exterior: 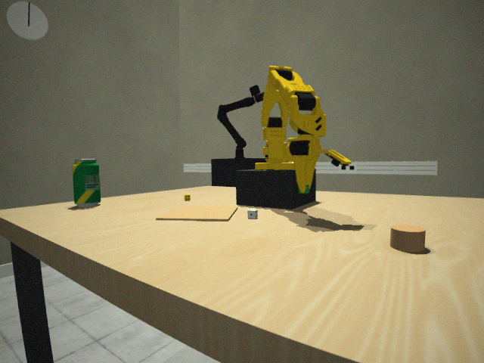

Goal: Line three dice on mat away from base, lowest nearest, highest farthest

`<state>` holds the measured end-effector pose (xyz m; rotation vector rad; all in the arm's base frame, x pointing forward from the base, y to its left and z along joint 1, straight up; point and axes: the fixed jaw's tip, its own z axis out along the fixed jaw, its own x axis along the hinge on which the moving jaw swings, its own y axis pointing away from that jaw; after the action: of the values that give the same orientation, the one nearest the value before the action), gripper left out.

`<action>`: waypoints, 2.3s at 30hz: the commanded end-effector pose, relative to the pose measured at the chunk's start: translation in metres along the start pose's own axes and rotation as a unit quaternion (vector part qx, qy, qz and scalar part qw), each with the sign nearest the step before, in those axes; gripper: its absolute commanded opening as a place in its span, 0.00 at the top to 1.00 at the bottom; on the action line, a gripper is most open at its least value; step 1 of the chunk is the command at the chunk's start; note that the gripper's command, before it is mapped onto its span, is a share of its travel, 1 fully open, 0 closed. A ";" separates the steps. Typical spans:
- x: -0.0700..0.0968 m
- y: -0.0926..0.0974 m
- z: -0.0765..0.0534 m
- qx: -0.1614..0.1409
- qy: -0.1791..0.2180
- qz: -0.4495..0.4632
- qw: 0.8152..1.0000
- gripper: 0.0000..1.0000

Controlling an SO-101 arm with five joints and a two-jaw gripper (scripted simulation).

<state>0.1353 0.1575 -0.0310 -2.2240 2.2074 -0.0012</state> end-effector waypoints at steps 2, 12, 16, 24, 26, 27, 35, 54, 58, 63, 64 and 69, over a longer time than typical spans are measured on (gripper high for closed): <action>0.008 -0.005 0.000 -0.004 0.004 0.021 1.000 1.00; 0.036 -0.039 0.001 -0.004 0.004 0.126 0.992 1.00; 0.064 -0.061 0.002 -0.005 0.005 0.205 0.979 1.00; 0.134 -0.091 0.004 -0.005 0.005 0.367 0.930 1.00; 0.150 -0.094 0.004 -0.005 0.005 0.400 0.916 1.00; 0.150 -0.094 0.004 -0.005 0.005 0.400 0.916 1.00; 0.192 -0.096 0.006 -0.005 0.005 0.479 0.878 1.00; 0.202 -0.096 0.006 -0.005 0.005 0.498 0.867 1.00; 0.202 -0.096 0.006 -0.005 0.005 0.498 0.867 1.00; 0.205 -0.094 0.006 -0.008 0.006 0.507 0.862 1.00; 0.205 -0.094 0.006 -0.008 0.006 0.507 0.862 1.00; 0.205 -0.094 0.006 -0.008 0.006 0.507 0.862 1.00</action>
<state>0.2321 -0.0455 -0.0355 -0.8182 3.0367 0.0005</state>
